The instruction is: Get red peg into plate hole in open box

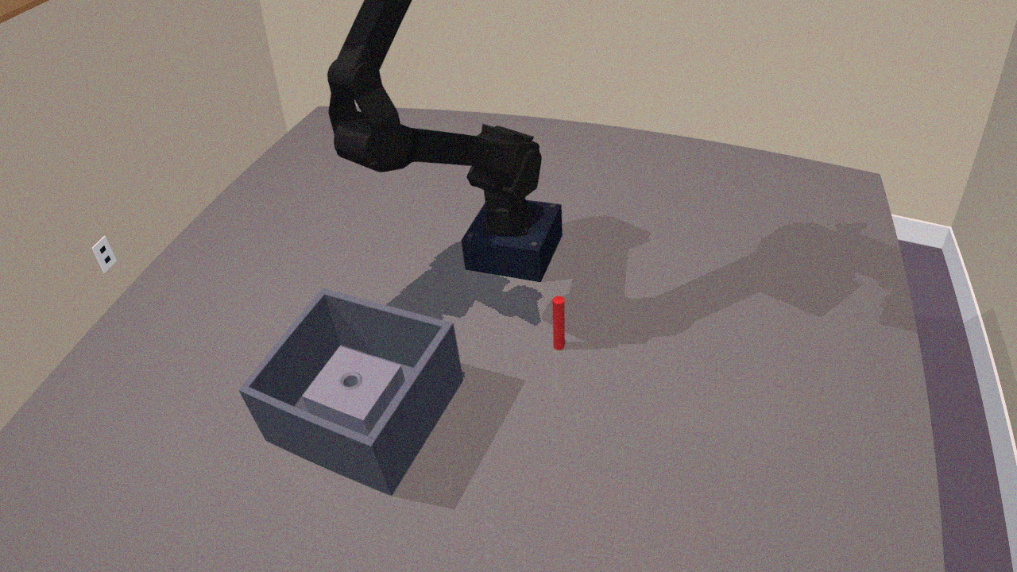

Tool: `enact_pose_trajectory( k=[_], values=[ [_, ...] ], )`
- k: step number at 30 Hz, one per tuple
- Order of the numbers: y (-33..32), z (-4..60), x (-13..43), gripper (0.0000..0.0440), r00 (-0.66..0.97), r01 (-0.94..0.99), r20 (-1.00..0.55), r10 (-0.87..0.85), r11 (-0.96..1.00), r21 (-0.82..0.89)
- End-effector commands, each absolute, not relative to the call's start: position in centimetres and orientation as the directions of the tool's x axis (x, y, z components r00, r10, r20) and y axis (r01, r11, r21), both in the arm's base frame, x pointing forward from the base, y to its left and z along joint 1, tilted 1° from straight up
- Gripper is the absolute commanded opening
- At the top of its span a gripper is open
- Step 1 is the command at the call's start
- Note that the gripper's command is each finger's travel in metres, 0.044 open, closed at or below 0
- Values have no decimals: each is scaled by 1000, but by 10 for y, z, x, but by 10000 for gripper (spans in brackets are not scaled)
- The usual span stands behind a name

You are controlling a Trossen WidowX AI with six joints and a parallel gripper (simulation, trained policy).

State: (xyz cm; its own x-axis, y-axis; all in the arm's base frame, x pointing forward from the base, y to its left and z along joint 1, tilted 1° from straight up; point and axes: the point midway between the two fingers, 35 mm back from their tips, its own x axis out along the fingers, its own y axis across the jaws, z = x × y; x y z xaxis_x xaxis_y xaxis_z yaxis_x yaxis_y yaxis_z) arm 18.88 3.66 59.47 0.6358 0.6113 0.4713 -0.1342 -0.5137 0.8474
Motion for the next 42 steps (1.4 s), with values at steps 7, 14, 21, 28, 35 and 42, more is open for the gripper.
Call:
enact_pose_trajectory(
  k=[7,14,21,28,35,42],
  values=[
    [34,601,162,440,636,-333,504,584,-381,862],
    [48,605,126,440,615,-515,541,574,-227,827],
    [78,598,97,440,595,-651,544,591,-42,758],
    [111,578,84,440,605,-725,505,615,164,669],
    [158,543,82,440,614,-755,411,674,349,555],
    [199,487,100,440,654,-725,229,721,511,462]
  ],
)
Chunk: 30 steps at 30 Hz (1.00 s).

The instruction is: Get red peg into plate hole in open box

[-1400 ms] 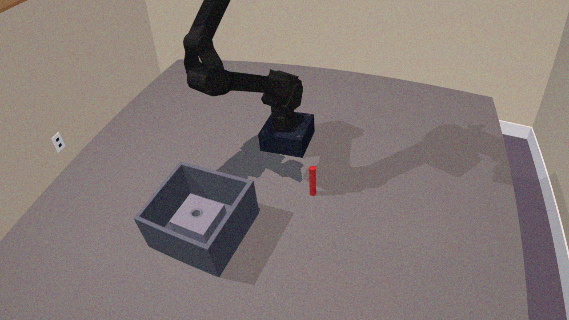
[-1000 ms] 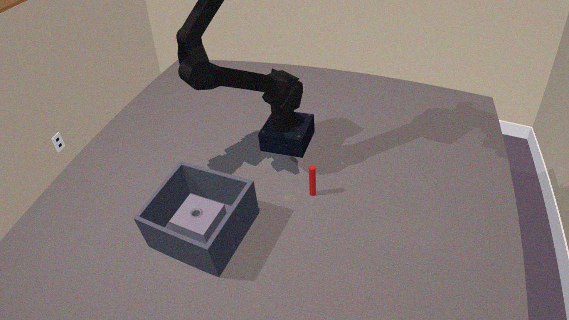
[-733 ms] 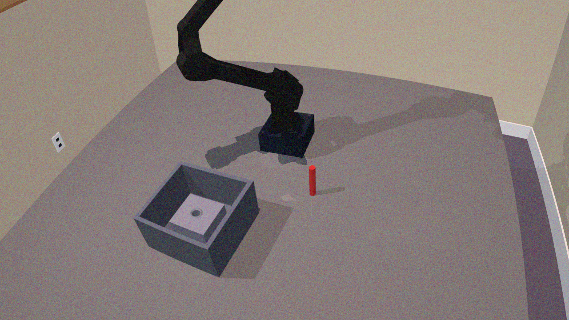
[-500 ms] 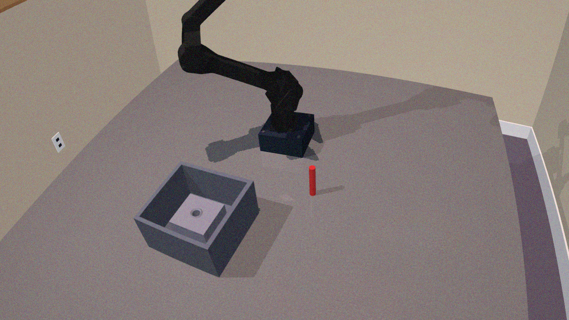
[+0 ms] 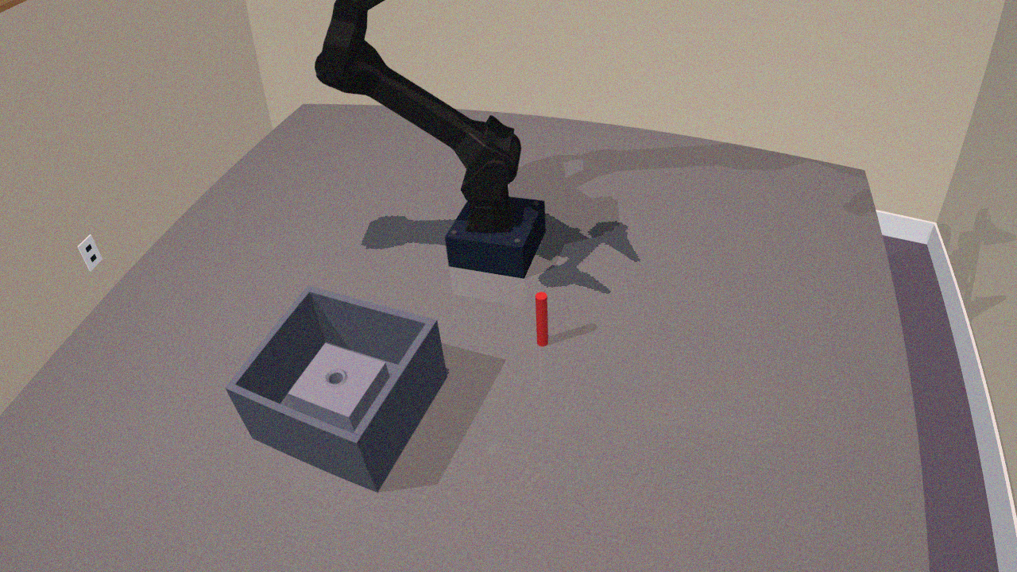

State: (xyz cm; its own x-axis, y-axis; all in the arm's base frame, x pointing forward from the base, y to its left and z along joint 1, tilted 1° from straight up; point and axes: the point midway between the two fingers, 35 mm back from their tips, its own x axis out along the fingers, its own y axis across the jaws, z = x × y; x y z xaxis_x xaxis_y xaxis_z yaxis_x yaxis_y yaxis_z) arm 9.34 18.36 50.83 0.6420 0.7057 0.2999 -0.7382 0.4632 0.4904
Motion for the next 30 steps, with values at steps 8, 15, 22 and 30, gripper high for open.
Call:
enact_pose_trajectory(
  k=[8,15,22,30],
  values=[
    [219,411,134,440,711,-627,-46,701,663,409],
    [214,349,161,440,733,-494,-287,616,773,398],
    [196,296,180,440,714,-326,-497,493,862,387],
    [168,245,189,440,637,-108,-693,337,930,352]
  ],
)
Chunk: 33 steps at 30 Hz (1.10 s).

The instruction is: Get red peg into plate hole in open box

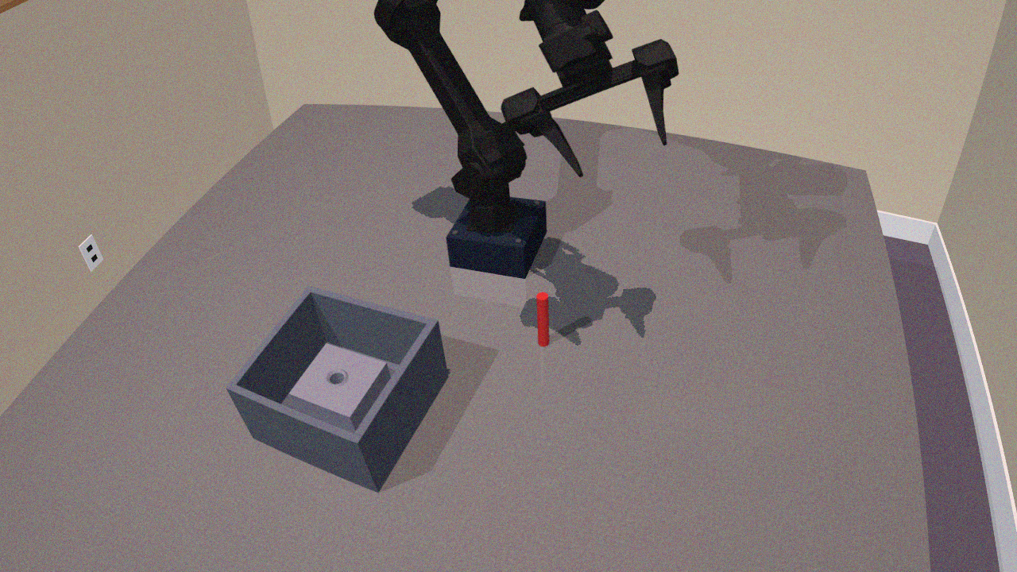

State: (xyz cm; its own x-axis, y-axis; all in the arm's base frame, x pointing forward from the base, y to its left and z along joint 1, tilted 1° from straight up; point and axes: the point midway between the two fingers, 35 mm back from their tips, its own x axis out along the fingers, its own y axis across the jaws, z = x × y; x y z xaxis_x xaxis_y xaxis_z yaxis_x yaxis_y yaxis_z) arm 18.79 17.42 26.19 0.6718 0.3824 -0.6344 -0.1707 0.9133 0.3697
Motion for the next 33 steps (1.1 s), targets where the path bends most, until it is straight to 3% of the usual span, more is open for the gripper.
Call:
enact_pose_trajectory(
  k=[1,17,33],
  values=[
    [164,240,190,440,624,-80,-714,317,935,345],
    [113,167,179,440,312,354,-949,33,924,148],
    [94,113,171,440,5,593,-992,-127,799,-99]
  ],
)
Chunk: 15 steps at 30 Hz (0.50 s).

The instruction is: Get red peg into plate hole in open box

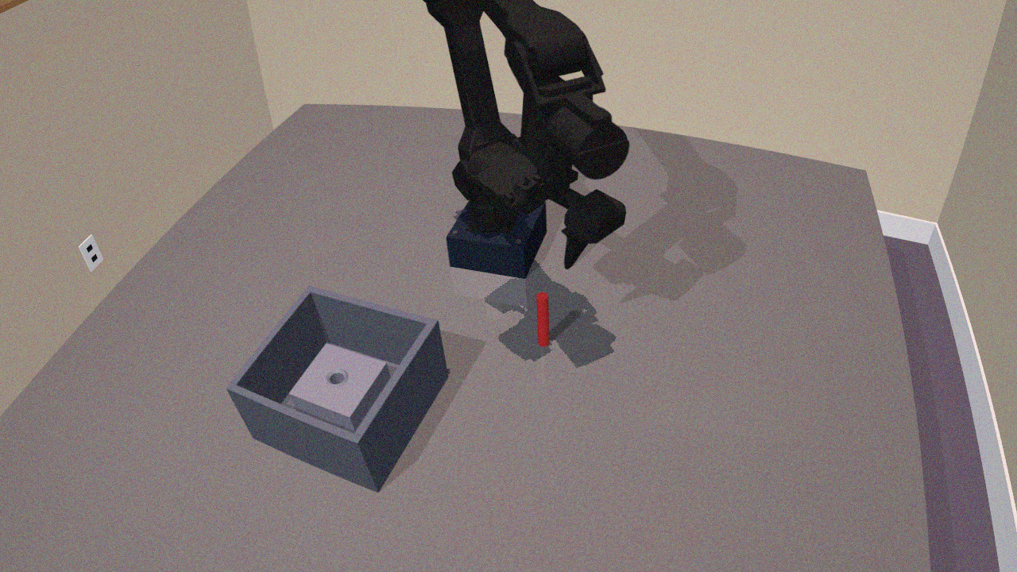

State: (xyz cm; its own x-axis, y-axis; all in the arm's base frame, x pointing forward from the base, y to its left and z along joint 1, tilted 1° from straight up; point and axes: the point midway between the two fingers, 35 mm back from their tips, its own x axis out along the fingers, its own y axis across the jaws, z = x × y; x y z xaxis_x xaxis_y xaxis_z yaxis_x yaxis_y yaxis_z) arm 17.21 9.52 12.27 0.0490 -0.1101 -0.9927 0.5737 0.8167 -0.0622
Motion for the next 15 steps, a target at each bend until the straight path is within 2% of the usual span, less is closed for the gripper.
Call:
enact_pose_trajectory(
  k=[1,15],
  values=[
    [94,110,171,440,-5,600,-991,-132,793,-109],
    [95,59,179,440,-59,641,-981,-186,746,-180]
  ],
)
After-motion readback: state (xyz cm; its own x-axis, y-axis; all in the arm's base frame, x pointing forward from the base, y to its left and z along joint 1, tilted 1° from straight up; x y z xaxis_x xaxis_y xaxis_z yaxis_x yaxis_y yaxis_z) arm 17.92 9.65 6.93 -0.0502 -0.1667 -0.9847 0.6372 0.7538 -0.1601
